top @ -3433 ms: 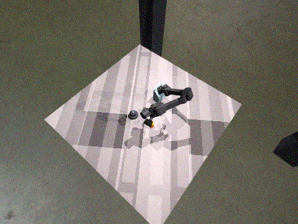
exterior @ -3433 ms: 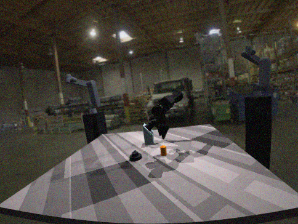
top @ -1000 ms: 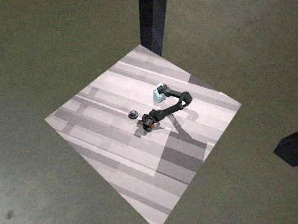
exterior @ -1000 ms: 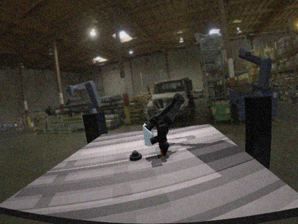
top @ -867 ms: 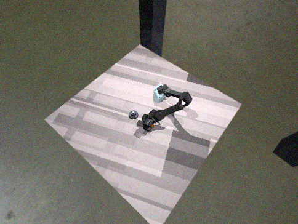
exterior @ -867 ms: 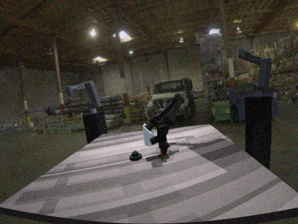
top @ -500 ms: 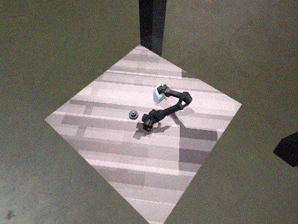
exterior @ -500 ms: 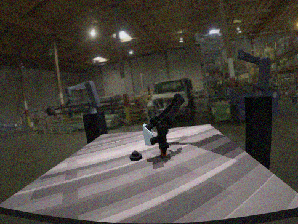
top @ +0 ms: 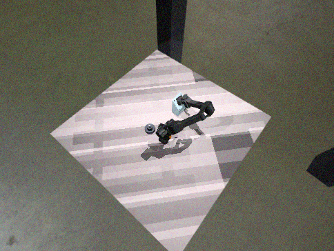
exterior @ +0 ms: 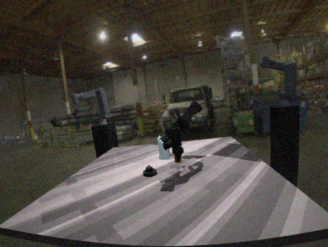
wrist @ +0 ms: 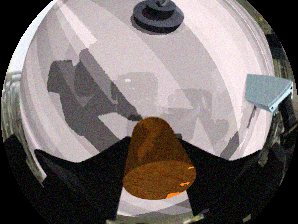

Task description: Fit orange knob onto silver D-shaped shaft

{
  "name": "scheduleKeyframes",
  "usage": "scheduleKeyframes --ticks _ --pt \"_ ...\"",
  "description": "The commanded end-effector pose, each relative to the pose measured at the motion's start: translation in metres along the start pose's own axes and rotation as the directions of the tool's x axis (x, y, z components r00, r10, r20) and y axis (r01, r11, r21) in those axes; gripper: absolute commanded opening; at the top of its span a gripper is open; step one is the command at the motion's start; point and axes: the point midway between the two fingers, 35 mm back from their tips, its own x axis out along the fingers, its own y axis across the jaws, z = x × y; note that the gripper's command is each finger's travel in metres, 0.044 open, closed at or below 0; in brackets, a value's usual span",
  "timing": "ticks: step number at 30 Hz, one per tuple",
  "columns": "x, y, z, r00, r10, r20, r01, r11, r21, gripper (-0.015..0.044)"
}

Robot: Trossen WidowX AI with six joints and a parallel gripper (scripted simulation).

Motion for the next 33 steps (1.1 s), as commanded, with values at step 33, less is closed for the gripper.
scheduleKeyframes --ticks 33 --pt "-0.104 -0.021 0.005 0.947 0.320 -0.013 -0.320 0.947 0.009 0.0000"
